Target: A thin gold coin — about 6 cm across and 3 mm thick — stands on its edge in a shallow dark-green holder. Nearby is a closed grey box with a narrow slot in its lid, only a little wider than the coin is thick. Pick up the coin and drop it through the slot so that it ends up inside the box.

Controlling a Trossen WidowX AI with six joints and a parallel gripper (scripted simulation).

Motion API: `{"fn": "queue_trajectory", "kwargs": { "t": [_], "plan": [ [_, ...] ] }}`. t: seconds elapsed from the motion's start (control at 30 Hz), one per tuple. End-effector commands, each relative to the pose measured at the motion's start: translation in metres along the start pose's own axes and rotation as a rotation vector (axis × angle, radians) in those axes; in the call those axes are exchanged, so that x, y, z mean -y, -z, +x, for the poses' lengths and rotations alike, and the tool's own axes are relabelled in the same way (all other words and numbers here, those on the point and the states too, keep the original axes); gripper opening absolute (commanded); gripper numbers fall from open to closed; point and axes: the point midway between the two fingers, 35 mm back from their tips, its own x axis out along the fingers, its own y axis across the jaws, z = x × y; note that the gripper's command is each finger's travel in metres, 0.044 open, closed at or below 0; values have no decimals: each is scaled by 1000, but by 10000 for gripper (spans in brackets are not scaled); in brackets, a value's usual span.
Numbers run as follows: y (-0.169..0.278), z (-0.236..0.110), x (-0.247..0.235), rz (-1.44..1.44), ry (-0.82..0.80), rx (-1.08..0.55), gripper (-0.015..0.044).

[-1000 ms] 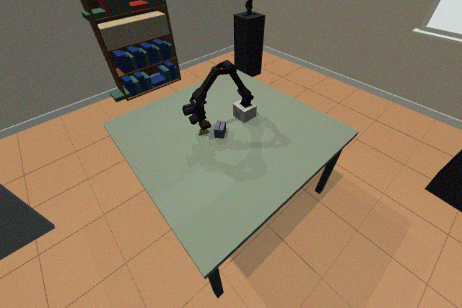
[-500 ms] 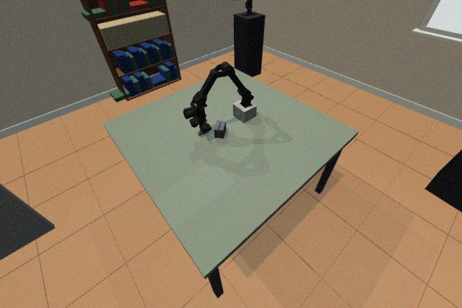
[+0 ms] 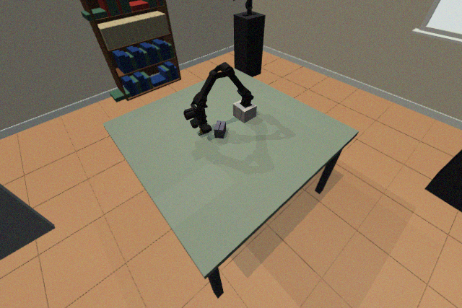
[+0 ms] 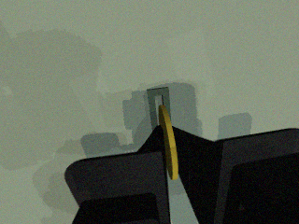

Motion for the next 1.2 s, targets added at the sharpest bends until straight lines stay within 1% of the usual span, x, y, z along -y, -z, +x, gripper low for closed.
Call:
{"fn": "queue_trajectory", "kwargs": {
  "t": [0.0, 1.17],
  "plan": [
    [1, 1, 0, 5, 3, -2, 0],
    [-2, -81, 0, 6, 3, 0, 0]
  ]
}}
